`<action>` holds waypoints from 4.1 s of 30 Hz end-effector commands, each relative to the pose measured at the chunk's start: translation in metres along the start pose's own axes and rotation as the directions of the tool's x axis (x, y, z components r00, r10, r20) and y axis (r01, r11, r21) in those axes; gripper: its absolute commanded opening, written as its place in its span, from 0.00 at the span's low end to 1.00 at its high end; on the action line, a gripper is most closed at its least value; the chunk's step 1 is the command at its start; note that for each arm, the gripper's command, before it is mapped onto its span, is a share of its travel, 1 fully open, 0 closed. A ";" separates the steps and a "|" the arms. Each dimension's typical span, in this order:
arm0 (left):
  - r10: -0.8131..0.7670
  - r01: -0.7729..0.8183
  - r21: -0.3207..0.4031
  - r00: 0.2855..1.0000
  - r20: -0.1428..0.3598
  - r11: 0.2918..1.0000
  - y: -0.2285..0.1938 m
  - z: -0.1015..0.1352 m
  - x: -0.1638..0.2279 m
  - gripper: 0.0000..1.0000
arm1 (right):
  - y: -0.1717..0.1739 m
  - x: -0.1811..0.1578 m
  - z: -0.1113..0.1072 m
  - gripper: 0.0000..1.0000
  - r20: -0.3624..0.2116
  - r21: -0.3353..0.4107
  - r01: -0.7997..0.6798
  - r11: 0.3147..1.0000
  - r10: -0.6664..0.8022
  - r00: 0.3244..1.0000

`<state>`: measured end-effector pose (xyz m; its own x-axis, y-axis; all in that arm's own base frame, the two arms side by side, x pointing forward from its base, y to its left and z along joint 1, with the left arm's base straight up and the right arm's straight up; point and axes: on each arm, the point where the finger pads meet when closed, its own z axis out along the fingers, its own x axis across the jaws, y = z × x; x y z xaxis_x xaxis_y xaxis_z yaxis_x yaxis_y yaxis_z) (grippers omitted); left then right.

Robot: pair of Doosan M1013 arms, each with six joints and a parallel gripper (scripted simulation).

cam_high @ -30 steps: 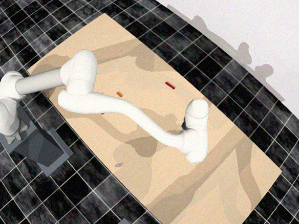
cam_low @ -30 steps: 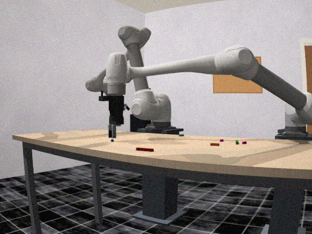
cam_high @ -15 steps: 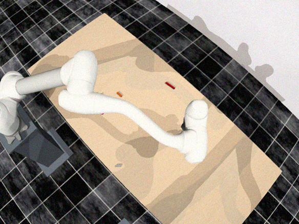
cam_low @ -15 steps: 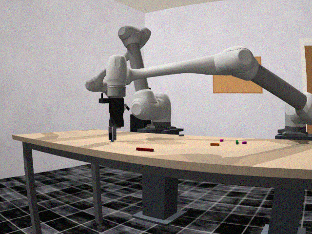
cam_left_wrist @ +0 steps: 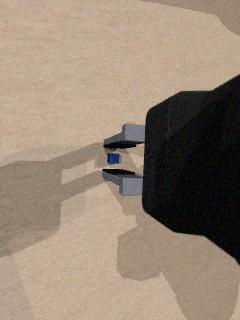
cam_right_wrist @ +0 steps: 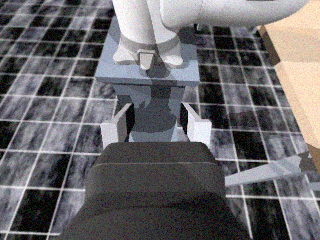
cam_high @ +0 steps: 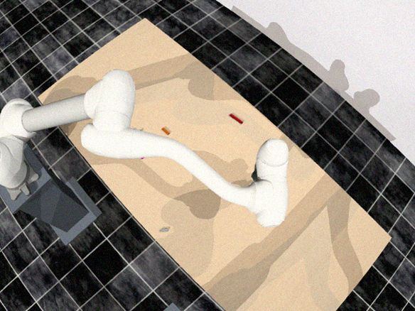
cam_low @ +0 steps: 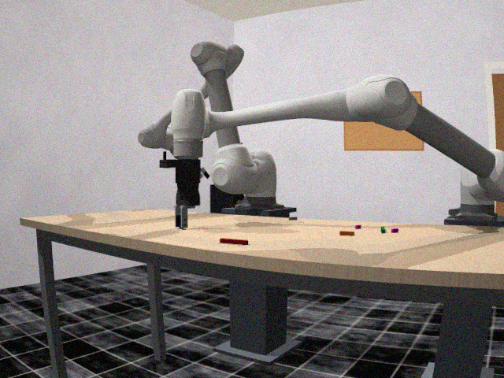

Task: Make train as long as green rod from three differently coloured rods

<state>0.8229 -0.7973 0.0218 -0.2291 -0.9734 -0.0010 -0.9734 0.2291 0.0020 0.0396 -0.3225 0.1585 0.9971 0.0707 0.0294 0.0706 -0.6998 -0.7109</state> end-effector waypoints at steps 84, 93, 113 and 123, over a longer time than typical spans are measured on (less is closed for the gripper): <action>0.003 -0.003 0.001 1.000 0.000 1.000 0.002 -0.095 0.004 0.24 | 0.000 0.002 0.000 1.00 -0.011 -0.007 0.001 1.000 -0.001 1.000; 0.003 -0.003 0.001 1.000 -0.001 1.000 0.002 -0.100 0.004 0.24 | 0.000 0.002 0.000 1.00 -0.011 -0.007 0.001 1.000 -0.001 1.000; -0.086 0.087 0.006 0.996 -0.004 0.996 -0.009 -0.112 -0.112 0.24 | 0.000 0.002 0.000 1.00 -0.011 -0.007 0.001 1.000 -0.001 1.000; -0.139 0.139 0.006 0.990 -0.004 0.990 0.001 -0.116 -0.184 0.24 | 0.000 0.002 0.000 1.00 -0.011 -0.007 0.001 1.000 -0.001 1.000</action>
<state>0.8591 -0.6430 0.1329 -0.1071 -0.9942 -0.0062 -0.9942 0.1071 0.0101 0.0396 -0.3225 0.1585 0.9971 0.0707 0.0294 0.0706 -0.6998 -0.7109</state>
